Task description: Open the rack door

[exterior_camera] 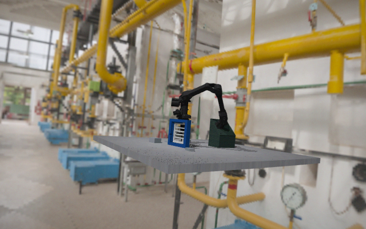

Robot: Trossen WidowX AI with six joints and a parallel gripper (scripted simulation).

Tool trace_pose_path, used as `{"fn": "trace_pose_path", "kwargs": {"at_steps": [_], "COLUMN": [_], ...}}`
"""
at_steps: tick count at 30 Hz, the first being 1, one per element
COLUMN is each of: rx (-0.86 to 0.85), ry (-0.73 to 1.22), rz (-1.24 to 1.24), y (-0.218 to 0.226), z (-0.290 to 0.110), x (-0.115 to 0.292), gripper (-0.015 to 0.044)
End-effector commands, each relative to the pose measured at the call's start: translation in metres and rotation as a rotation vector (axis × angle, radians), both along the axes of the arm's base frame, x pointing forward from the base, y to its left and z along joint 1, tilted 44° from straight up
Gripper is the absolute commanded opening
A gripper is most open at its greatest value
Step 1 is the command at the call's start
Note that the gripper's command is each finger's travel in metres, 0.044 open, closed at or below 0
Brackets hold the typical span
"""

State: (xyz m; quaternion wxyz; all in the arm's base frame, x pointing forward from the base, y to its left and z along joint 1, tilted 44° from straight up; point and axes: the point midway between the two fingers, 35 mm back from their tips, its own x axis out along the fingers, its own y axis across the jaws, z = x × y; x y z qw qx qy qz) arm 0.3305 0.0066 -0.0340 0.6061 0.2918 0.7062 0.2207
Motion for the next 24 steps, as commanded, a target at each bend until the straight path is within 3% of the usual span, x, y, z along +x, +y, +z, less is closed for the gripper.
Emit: {"fn": "trace_pose_path", "kwargs": {"at_steps": [1,24], "rx": [0.024,0.130], "ry": [-0.151,-0.927], "rz": [0.156,0.984], "y": [0.0005,0.0005], "z": [0.0003,0.0003], "x": [0.0008,0.0007], "gripper": [0.0280,0.0280]}}
